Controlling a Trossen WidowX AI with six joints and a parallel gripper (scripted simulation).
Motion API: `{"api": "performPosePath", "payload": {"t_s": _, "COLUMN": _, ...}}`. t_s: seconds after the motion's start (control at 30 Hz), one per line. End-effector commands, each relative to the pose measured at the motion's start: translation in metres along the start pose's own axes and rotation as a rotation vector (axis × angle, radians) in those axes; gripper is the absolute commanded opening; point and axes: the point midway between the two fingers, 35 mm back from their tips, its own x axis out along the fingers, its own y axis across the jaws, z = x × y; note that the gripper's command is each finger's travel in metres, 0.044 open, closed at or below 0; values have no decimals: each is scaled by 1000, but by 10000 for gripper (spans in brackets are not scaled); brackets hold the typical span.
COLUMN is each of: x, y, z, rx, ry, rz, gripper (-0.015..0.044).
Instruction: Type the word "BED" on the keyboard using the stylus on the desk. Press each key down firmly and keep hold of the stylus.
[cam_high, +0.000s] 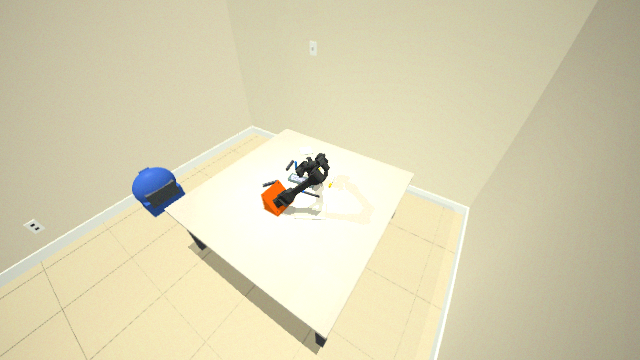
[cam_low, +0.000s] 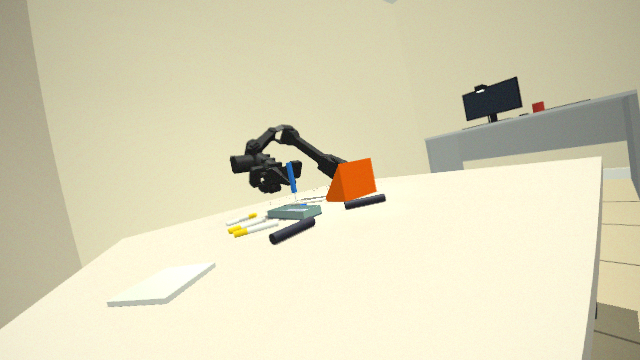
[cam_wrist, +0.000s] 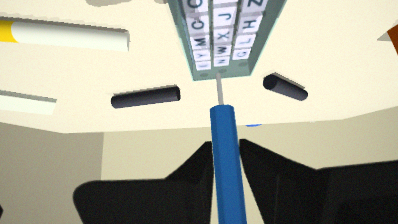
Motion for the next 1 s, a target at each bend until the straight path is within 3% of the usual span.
{"api": "performPosePath", "payload": {"t_s": 0.0, "x": 27, "y": 10, "z": -19, "rx": 0, "ry": 8, "rz": -6, "gripper": 0}}
{"api": "performPosePath", "payload": {"t_s": 0.57, "x": 46, "y": 13, "z": -8, "rx": 0, "ry": 10, "rz": -5, "gripper": 0}}
{"api": "performPosePath", "payload": {"t_s": 0.67, "x": 47, "y": 13, "z": -7, "rx": 0, "ry": 9, "rz": -5, "gripper": 79}}
{"api": "performPosePath", "payload": {"t_s": 0.97, "x": 50, "y": 13, "z": -4, "rx": 0, "ry": 9, "rz": -5, "gripper": 81}}
